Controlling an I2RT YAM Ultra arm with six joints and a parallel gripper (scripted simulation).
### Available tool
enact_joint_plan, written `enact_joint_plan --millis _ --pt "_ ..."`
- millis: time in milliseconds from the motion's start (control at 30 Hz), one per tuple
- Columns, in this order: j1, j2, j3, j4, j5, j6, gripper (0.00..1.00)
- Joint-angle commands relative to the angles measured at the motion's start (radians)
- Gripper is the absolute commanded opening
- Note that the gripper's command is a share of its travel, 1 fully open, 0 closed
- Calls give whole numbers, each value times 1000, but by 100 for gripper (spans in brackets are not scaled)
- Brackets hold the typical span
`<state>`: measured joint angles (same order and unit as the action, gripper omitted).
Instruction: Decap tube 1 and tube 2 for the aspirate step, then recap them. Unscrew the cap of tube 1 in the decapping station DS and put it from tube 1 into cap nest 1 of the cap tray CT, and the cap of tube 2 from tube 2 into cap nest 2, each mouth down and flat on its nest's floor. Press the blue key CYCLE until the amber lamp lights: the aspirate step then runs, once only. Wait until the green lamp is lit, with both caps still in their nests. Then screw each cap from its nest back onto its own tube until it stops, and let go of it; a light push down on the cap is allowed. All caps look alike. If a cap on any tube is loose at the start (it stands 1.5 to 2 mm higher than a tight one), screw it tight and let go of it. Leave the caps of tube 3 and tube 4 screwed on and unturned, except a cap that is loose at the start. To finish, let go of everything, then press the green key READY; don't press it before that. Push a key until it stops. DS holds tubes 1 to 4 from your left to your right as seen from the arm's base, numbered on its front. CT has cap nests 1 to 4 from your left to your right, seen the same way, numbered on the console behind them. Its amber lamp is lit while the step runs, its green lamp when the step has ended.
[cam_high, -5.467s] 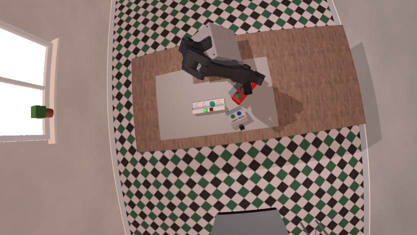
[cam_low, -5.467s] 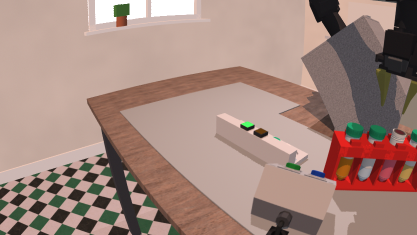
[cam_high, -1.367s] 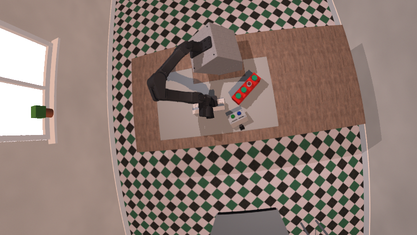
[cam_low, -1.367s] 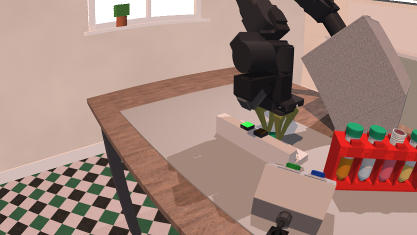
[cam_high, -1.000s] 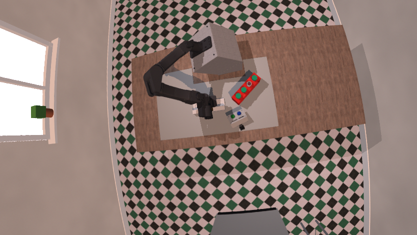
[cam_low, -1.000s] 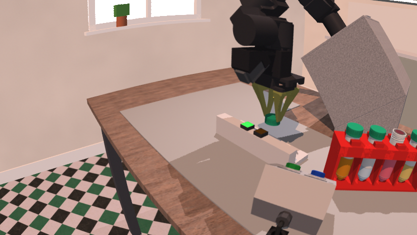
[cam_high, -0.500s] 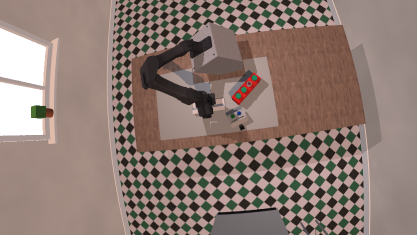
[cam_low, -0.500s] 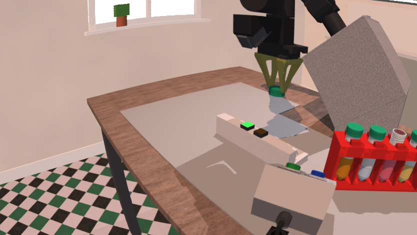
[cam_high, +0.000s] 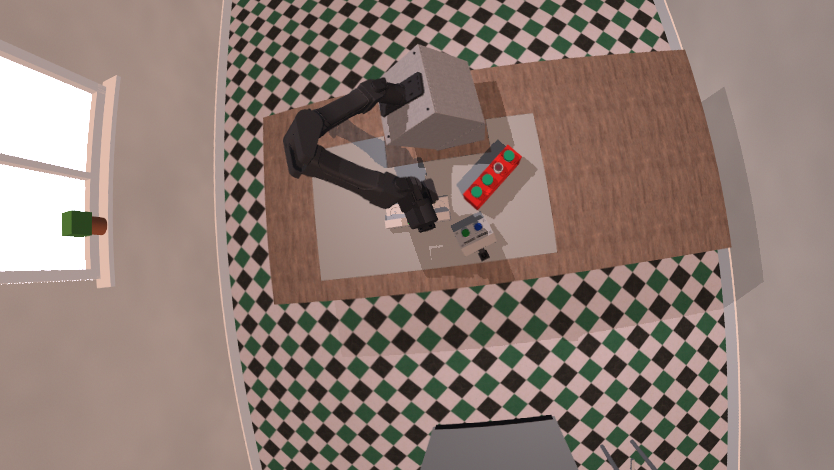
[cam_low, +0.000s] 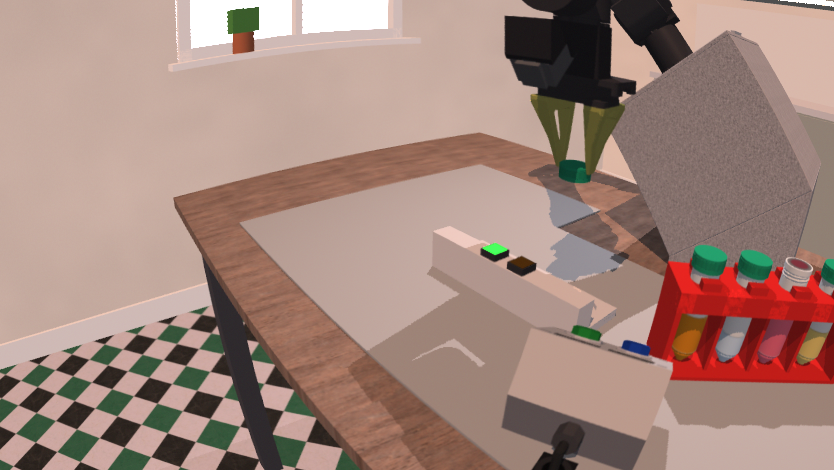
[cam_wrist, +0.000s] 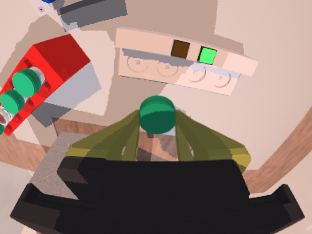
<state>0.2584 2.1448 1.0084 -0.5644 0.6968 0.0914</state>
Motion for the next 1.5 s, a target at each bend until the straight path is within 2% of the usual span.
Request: enact_joint_plan --millis 0,300,367,467,600,667,867,933,1200,1467 --pt "64 35 2 -1 -13 -165 0" --pt "211 180 46 -11 -46 -567 0" --pt "211 180 46 -11 -46 -567 0" --pt "273 247 80 -22 -65 -739 0" --pt "313 292 107 -31 -79 -863 0" --pt "353 339 139 -43 -93 -948 0" --pt "469 479 257 -90 -140 -821 0" --pt "469 479 257 -90 -140 -821 0" --pt "607 668 467 -180 -205 -680 0" --pt "607 668 467 -180 -205 -680 0"
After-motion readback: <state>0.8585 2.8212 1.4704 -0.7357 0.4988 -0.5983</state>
